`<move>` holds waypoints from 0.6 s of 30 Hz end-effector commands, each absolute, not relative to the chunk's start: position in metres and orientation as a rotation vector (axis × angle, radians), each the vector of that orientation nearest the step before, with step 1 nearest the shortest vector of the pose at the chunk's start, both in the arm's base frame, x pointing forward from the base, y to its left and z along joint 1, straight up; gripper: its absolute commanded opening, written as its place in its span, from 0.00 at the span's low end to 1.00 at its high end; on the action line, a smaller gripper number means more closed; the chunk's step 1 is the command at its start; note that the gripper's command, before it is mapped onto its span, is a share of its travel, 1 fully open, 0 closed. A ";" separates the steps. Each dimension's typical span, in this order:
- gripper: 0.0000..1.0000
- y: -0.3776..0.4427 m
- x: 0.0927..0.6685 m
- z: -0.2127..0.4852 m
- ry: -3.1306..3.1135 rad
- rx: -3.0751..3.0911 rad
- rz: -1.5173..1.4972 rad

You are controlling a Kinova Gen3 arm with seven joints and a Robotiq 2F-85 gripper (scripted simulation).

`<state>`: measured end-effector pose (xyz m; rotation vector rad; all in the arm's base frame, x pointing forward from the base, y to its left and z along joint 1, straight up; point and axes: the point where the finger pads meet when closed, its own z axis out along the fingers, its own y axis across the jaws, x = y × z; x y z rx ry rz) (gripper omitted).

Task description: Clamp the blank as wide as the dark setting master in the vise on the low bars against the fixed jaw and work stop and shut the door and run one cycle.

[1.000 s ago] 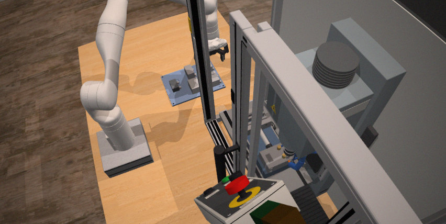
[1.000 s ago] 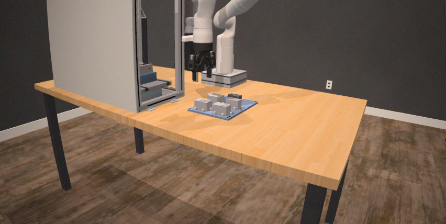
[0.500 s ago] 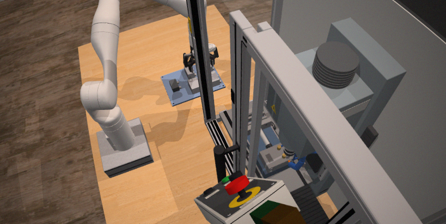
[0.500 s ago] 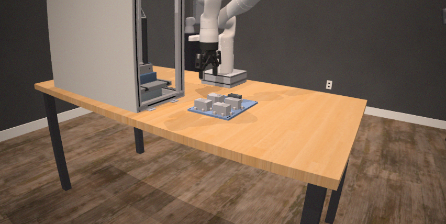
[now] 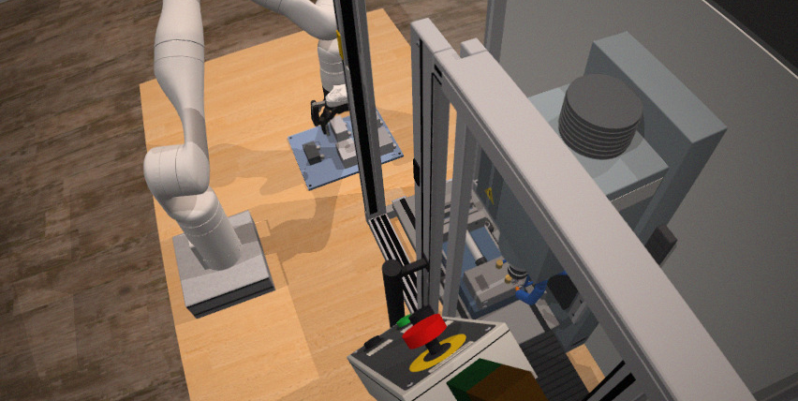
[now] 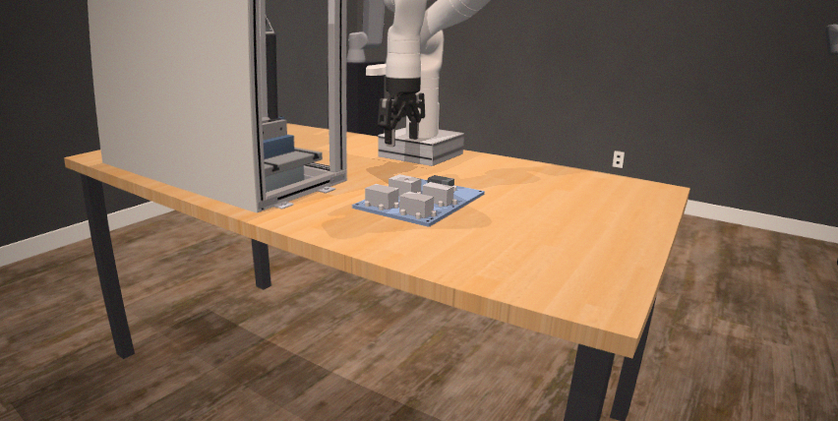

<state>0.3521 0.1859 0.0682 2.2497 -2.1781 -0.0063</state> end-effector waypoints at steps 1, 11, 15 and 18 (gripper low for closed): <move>1.00 0.193 0.349 0.071 -2.172 2.279 -0.001; 1.00 0.191 0.348 0.052 -2.172 2.274 -0.004; 1.00 0.192 0.348 0.040 -2.172 2.279 -0.001; 1.00 0.192 0.348 0.040 -2.172 2.279 -0.001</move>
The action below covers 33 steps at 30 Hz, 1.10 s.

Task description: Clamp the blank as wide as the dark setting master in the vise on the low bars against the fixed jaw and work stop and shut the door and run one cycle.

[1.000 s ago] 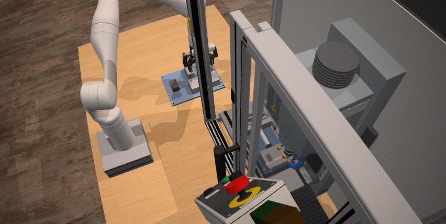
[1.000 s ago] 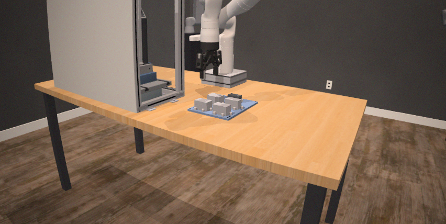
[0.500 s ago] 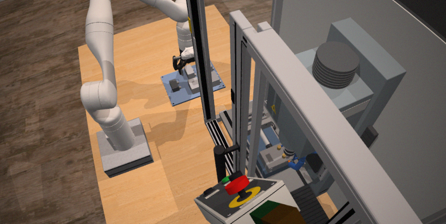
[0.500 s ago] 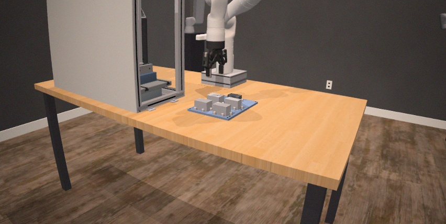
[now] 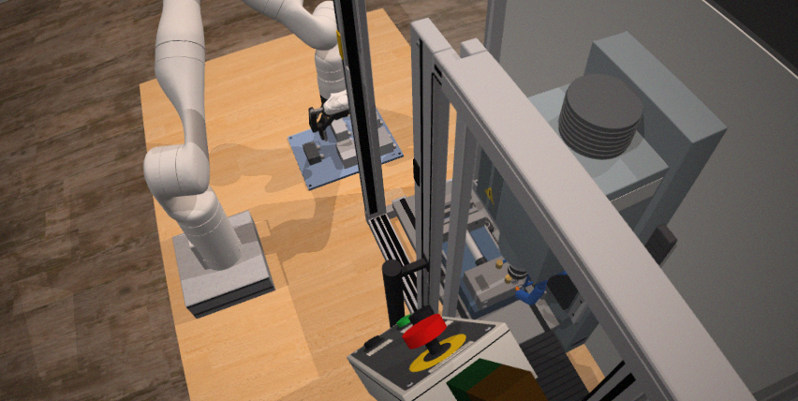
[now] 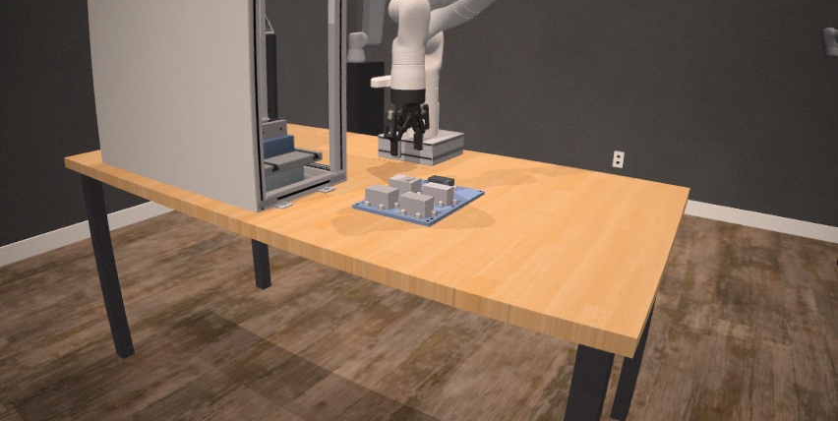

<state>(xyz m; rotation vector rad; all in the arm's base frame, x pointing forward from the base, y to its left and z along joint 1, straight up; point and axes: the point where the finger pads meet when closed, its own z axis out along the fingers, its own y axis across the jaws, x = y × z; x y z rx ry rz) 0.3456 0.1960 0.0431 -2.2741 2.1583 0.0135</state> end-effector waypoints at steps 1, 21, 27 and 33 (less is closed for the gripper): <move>1.00 0.192 0.348 0.040 2.162 -2.269 0.001; 1.00 0.193 0.349 0.012 2.162 -2.269 0.001; 1.00 0.194 0.348 0.006 2.162 -2.270 0.004; 1.00 0.193 0.349 0.001 2.162 -2.269 0.001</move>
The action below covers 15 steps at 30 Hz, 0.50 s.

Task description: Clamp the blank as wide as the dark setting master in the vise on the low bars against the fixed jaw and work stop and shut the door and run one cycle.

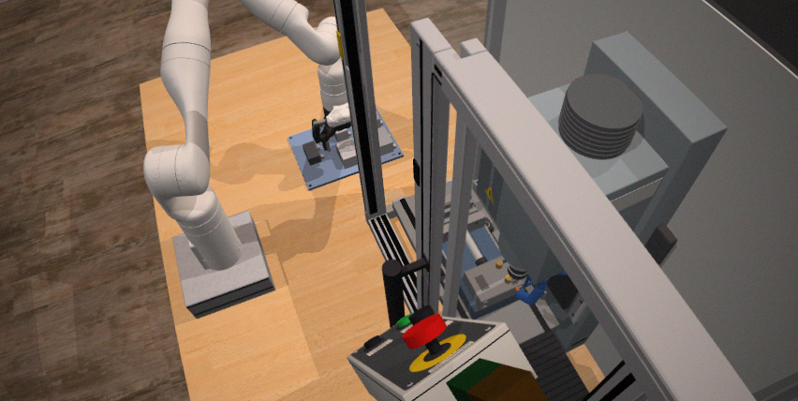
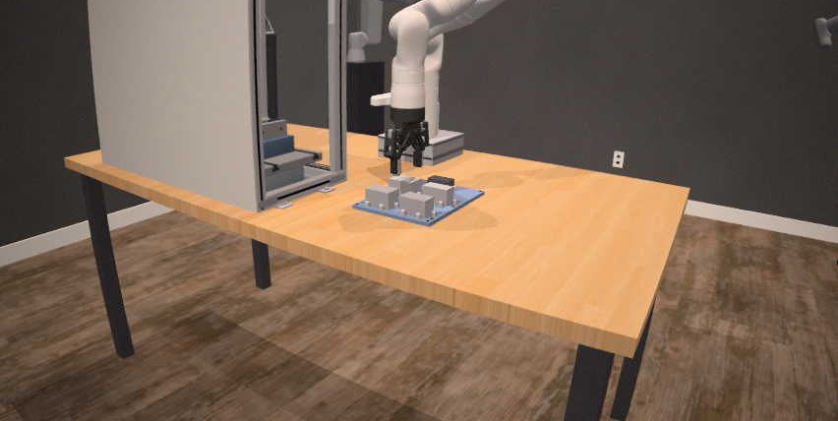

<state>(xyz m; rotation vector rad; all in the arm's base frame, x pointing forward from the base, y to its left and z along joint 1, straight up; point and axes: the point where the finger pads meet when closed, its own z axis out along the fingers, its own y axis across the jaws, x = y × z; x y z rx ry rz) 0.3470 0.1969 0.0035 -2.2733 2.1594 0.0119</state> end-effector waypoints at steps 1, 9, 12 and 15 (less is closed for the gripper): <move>1.00 0.193 0.349 0.001 2.162 -2.269 0.001; 1.00 0.195 0.348 0.002 2.162 -2.272 0.007; 1.00 0.194 0.349 0.002 2.162 -2.270 0.002; 1.00 0.193 0.349 0.001 2.162 -2.269 0.001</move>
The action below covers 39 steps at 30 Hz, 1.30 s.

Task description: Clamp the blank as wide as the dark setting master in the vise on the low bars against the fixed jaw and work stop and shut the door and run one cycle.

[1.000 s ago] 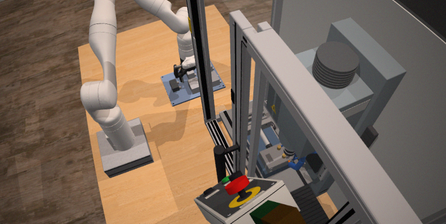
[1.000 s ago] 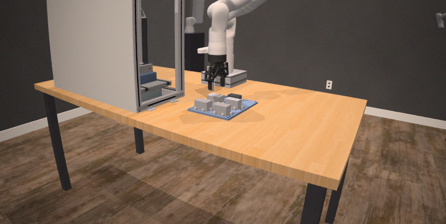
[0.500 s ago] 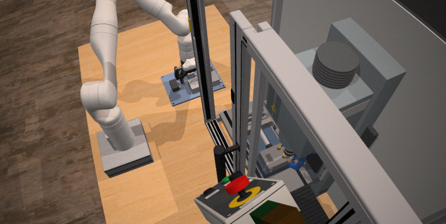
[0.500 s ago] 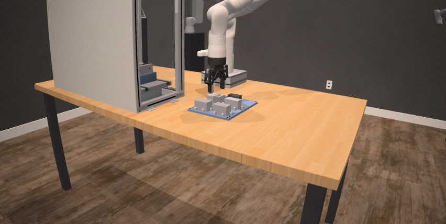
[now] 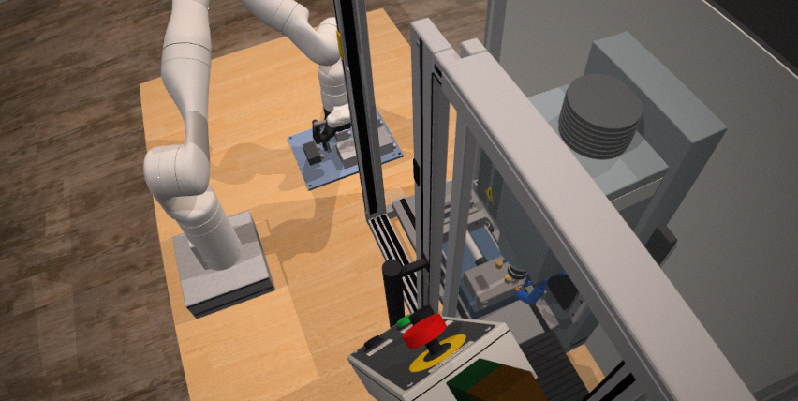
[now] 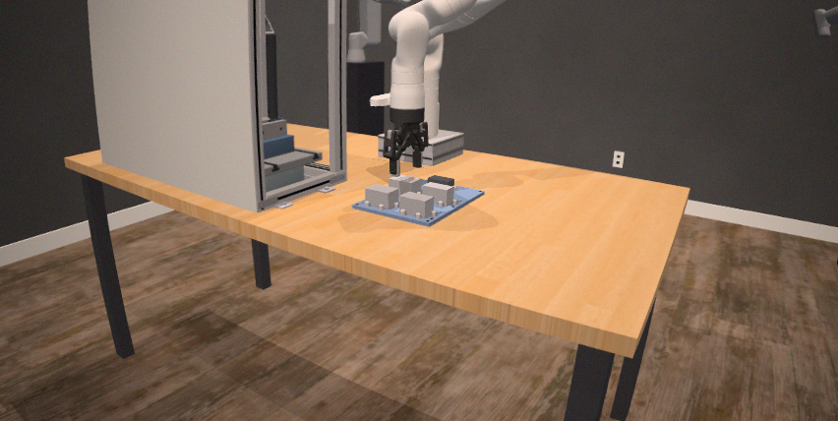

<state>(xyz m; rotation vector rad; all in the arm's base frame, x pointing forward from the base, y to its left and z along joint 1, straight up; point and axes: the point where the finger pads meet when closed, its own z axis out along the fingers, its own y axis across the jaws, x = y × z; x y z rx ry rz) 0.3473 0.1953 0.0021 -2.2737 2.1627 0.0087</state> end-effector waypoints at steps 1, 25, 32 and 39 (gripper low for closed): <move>1.00 0.193 0.349 0.001 2.162 -2.269 0.001; 1.00 0.192 0.350 0.001 2.162 -2.269 0.001; 1.00 0.194 0.349 -0.003 2.162 -2.269 0.001; 1.00 0.194 0.349 -0.003 2.162 -2.269 0.001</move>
